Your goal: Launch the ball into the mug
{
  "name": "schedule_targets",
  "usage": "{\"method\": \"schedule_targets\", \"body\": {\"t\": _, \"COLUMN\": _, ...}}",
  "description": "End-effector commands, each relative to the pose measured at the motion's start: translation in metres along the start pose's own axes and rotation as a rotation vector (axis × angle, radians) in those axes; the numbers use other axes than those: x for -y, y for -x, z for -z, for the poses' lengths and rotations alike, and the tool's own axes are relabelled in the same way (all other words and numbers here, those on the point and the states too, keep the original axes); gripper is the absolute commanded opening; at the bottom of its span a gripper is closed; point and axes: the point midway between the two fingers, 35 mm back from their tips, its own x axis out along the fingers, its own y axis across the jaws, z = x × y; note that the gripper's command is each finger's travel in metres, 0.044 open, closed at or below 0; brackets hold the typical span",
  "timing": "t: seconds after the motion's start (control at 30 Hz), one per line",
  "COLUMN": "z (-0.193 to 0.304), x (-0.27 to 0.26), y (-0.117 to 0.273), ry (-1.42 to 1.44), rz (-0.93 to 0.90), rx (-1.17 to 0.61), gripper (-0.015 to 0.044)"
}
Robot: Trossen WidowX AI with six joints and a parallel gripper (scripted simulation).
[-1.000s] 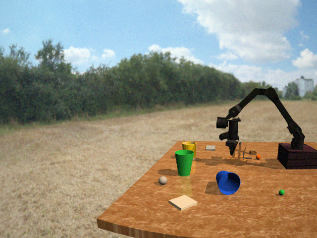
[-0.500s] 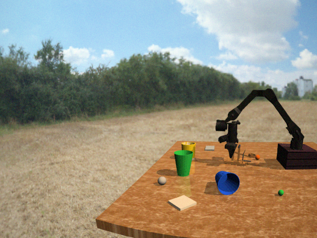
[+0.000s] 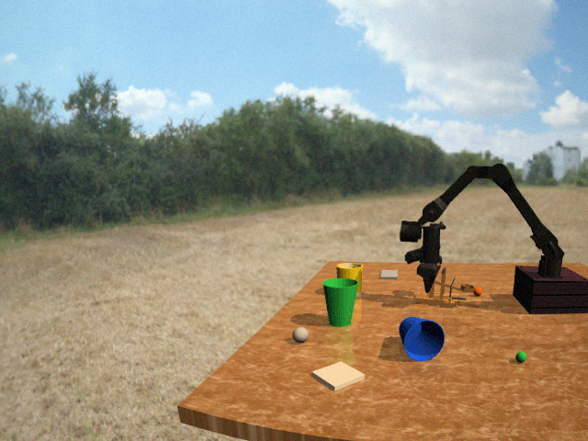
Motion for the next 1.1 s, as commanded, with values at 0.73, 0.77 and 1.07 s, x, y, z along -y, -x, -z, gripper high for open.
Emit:
{"method": "schedule_targets", "body": {"t": 0.73, "z": 0.019, "x": 0.018, "y": 0.108, "ry": 0.029, "rz": 0.002, "rx": 0.005, "gripper": 0.0335}}
{"method": "schedule_targets", "body": {"t": 0.77, "z": 0.026, "x": 0.025, "y": 0.103, "ry": 0.039, "rz": 0.002, "rx": 0.004, "gripper": 0.0309}}
{"method": "schedule_targets", "body": {"t": 1.07, "z": 0.101, "x": 0.074, "y": 0.057, "ry": 0.132, "rz": 0.006, "rx": -0.006, "gripper": 0.0300}}
